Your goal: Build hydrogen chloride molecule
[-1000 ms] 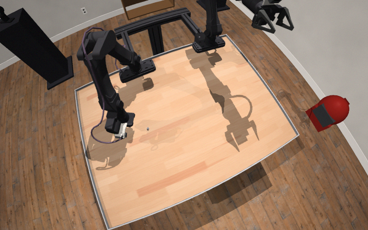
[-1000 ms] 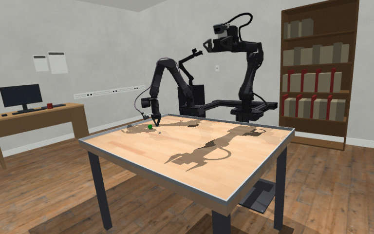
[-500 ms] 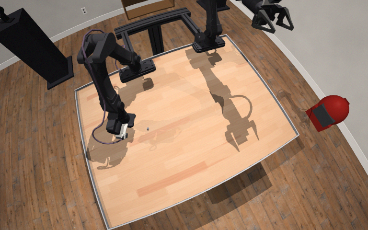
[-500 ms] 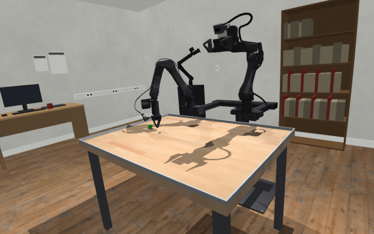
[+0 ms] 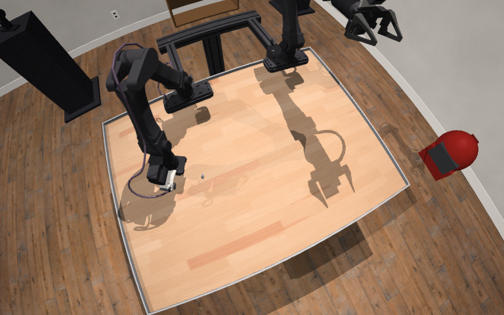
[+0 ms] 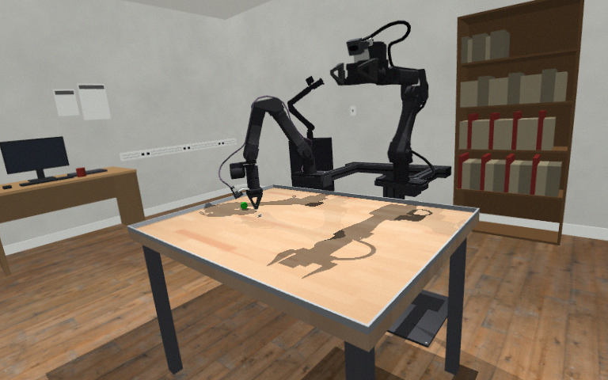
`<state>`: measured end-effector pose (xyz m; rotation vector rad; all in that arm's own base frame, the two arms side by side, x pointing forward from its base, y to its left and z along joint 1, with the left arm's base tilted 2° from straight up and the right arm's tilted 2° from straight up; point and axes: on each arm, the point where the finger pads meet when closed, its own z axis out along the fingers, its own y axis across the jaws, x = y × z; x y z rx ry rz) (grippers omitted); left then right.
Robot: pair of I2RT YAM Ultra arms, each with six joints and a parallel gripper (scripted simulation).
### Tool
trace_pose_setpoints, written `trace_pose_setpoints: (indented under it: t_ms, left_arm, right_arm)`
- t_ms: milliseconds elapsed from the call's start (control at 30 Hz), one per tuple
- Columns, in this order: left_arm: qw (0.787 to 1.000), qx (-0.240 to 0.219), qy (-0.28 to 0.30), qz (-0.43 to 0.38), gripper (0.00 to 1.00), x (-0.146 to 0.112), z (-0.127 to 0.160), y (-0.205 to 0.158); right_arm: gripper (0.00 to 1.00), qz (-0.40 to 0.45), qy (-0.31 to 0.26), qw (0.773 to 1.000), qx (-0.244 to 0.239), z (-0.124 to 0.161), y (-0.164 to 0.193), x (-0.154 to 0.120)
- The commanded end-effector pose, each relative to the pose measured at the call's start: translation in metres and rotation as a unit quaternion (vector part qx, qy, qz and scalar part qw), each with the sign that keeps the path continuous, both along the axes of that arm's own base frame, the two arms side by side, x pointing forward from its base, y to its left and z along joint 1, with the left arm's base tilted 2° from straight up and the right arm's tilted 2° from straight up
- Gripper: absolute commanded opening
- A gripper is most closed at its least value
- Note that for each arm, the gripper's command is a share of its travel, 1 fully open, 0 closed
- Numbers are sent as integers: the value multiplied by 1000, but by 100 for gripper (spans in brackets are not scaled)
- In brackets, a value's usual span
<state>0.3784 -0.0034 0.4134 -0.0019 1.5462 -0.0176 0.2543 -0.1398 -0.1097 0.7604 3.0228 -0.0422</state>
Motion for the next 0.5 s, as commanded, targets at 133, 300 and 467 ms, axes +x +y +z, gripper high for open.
trace_pose_setpoints:
  t_ms: [133, 300, 467]
  left_arm:
    - [999, 3, -41, -7, 100, -13, 33, -4]
    - [999, 3, -41, -7, 100, -13, 33, -4]
    - [999, 3, -41, -7, 100, -13, 33, -4]
  right_arm:
    - [0, 2, -22, 1000, -12, 1, -5, 19]
    - [0, 0, -22, 1000, -15, -1, -9, 18]
    - [0, 1, -28, 999, -19, 4, -10, 22]
